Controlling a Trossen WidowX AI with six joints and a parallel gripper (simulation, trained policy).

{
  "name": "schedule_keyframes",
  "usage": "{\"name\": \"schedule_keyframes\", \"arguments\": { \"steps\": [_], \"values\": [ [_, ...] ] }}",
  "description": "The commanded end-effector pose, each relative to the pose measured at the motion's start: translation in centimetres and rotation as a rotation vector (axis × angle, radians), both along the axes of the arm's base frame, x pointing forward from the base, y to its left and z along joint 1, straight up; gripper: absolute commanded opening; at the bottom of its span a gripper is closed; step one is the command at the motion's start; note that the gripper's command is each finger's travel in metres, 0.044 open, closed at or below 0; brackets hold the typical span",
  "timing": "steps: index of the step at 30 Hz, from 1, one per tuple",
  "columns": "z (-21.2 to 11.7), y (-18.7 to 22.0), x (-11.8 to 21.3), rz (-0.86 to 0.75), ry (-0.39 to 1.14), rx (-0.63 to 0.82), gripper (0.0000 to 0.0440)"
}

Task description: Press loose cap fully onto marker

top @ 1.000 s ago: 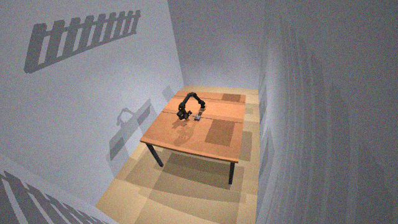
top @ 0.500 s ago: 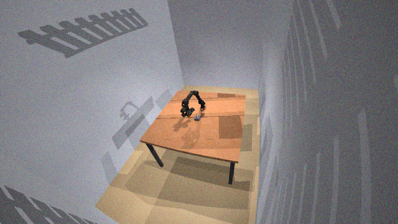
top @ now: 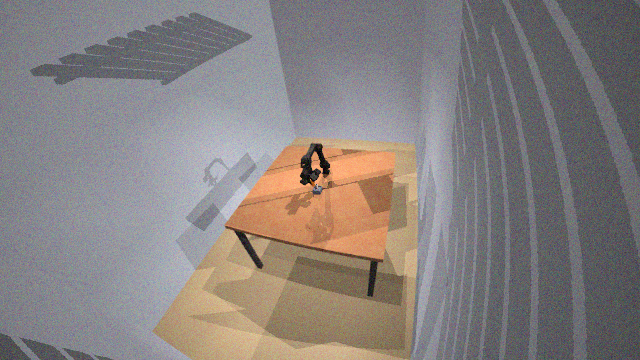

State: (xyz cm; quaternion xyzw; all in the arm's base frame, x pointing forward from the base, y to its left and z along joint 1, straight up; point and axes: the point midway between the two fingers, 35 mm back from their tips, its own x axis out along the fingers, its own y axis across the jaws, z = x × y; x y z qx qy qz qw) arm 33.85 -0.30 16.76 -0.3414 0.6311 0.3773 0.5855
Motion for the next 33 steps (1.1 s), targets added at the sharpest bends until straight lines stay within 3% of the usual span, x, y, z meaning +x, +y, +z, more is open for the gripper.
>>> {"name": "schedule_keyframes", "arguments": {
  "steps": [1,11,33],
  "values": [
    [0.1,0.7,-1.0,0.008,0.020,0.005,0.0024],
    [0.0,1.3,-2.9,0.045,0.048,0.008,0.0000],
    [-2.4,1.3,-4.5,0.079,0.067,0.009,0.0000]
  ]
}}
